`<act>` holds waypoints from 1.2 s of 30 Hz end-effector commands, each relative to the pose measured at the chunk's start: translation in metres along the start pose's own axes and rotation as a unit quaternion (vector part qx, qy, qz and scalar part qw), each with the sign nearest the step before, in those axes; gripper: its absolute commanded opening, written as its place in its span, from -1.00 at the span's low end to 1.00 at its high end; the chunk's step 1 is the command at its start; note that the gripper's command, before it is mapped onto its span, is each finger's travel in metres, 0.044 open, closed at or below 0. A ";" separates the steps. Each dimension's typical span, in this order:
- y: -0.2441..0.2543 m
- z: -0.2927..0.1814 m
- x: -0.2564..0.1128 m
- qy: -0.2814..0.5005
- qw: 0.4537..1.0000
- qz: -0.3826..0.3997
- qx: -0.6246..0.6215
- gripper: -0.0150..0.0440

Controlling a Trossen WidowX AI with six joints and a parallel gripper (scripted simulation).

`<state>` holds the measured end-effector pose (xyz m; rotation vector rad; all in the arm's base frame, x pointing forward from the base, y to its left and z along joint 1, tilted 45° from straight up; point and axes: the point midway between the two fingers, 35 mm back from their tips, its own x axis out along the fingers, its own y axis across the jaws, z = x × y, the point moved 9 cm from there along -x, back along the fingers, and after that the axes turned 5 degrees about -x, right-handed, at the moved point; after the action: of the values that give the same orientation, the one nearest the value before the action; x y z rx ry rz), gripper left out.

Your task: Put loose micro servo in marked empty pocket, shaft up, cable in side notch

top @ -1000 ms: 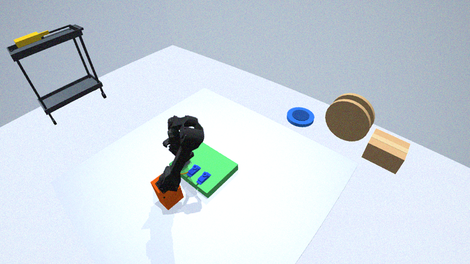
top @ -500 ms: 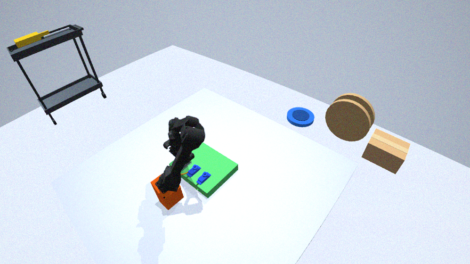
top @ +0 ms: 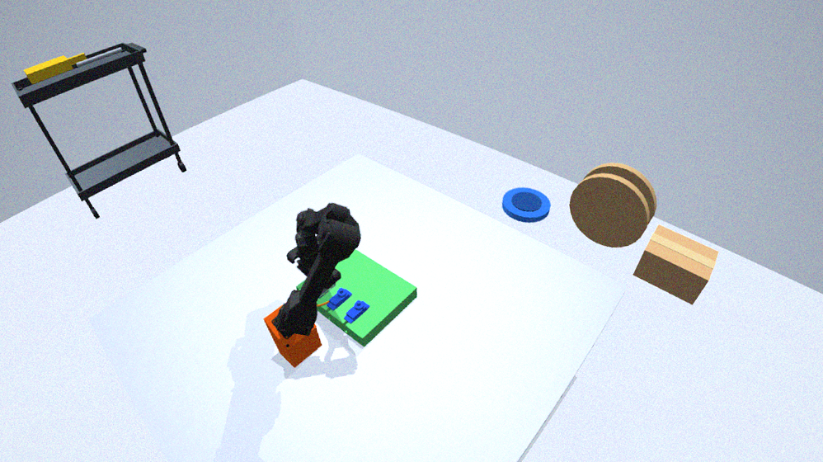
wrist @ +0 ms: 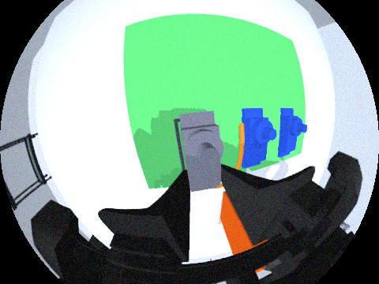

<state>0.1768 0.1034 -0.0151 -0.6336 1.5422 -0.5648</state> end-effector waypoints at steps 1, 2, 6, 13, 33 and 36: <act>0.000 0.000 0.004 -0.002 1.000 -0.002 -0.004 -0.49; 0.000 0.000 0.005 -0.002 1.000 -0.002 -0.004 -0.49; 0.000 0.000 0.007 -0.002 1.000 -0.002 -0.004 -0.49; 0.000 0.000 0.013 -0.002 1.000 -0.002 -0.004 -0.49; 0.000 0.000 0.027 -0.002 1.000 -0.003 -0.004 -0.49; 0.000 -0.001 0.025 -0.002 1.000 -0.003 -0.004 -0.22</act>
<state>0.1755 0.0863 -0.0327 -0.6388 1.5412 -0.5644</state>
